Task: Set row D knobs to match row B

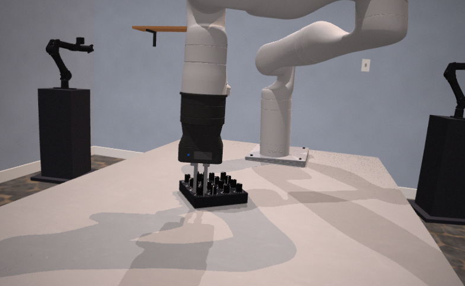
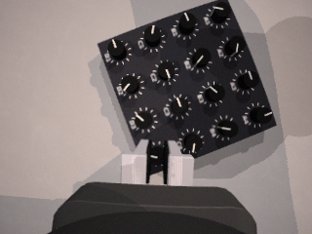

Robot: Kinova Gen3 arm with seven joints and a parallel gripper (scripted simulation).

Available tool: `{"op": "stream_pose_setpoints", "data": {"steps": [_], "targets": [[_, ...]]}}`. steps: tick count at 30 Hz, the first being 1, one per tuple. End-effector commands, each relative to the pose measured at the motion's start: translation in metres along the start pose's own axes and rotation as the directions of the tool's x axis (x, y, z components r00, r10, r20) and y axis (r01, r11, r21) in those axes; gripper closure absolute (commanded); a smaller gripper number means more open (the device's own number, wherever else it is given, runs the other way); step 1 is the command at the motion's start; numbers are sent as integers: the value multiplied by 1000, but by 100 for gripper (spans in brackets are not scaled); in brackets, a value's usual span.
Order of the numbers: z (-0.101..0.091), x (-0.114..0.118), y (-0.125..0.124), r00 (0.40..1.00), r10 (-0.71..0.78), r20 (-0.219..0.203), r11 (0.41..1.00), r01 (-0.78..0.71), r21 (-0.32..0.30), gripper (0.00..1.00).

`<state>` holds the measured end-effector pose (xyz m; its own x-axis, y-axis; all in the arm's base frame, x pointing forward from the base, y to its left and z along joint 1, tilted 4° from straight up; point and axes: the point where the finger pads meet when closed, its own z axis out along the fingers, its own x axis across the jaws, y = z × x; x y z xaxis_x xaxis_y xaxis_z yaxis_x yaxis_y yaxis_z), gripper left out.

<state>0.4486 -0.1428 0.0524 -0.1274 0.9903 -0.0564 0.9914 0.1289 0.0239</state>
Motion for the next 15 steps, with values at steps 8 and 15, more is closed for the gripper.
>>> {"op": "stream_pose_setpoints", "data": {"steps": [8, 15], "targets": [[-1, 0, 0, 999, -45, 1, 999, 45, -2, 70], [-1, 0, 0, 999, -51, 1, 999, 51, -2, 70]]}}
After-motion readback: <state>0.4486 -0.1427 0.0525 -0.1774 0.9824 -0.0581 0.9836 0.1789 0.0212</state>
